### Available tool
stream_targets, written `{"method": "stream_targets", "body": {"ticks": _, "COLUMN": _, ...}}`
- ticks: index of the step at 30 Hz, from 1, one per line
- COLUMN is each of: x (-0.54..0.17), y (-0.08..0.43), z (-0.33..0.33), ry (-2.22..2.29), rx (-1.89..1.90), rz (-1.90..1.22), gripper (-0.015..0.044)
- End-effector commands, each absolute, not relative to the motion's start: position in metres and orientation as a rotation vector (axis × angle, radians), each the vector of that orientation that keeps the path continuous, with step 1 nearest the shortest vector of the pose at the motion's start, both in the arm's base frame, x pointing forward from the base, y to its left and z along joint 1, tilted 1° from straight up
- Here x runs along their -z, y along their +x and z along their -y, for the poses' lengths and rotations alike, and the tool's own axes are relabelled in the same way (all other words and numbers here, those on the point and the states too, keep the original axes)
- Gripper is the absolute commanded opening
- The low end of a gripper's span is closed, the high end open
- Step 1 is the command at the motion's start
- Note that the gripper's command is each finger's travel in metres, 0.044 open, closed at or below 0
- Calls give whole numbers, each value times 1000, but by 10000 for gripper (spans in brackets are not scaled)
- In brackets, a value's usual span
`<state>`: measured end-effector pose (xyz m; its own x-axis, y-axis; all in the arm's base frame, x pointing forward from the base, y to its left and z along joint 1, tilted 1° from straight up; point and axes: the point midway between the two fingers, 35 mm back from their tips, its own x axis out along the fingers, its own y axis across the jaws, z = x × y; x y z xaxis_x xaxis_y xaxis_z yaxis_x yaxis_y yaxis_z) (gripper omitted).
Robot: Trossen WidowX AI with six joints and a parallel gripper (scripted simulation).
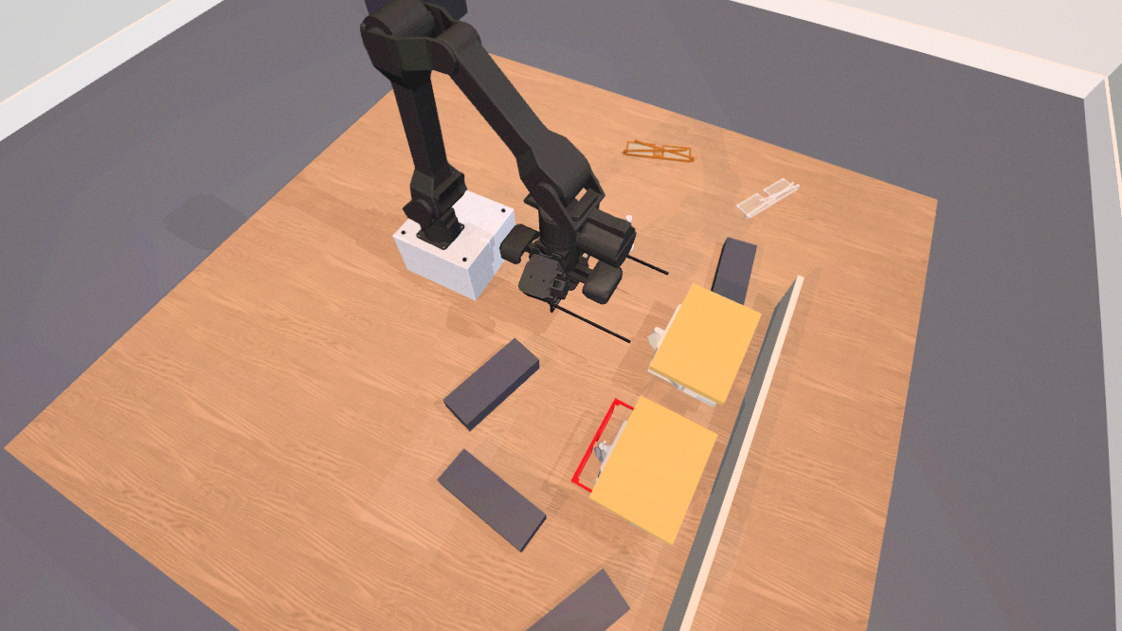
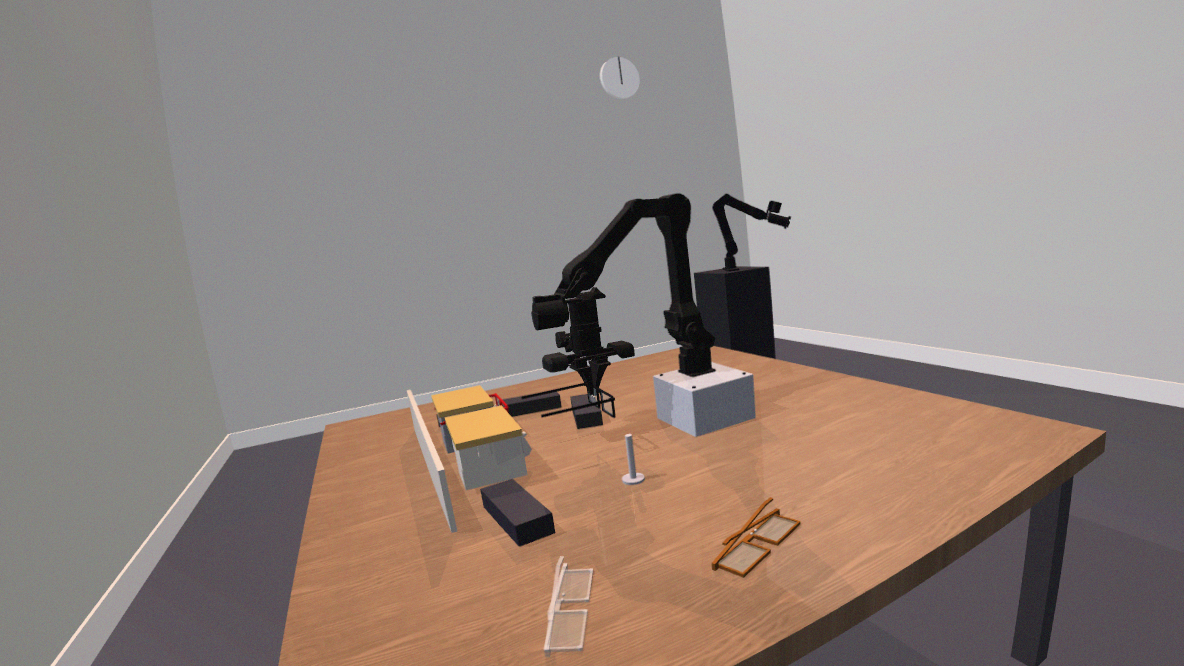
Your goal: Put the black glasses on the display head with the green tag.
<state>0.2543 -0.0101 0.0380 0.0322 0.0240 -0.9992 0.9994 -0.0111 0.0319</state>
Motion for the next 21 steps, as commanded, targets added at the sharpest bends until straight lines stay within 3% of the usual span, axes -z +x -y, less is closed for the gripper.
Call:
{"method": "stream_targets", "body": {"ticks": 1, "x": -32, "y": 252, "z": 10, "ry": 1245, "rx": 1195, "rz": -1204, "gripper": 0}}
{"method": "stream_targets", "body": {"ticks": 21, "x": -19, "y": 252, "z": 10, "ry": 1245, "rx": 1196, "rz": -1204, "gripper": 0}}
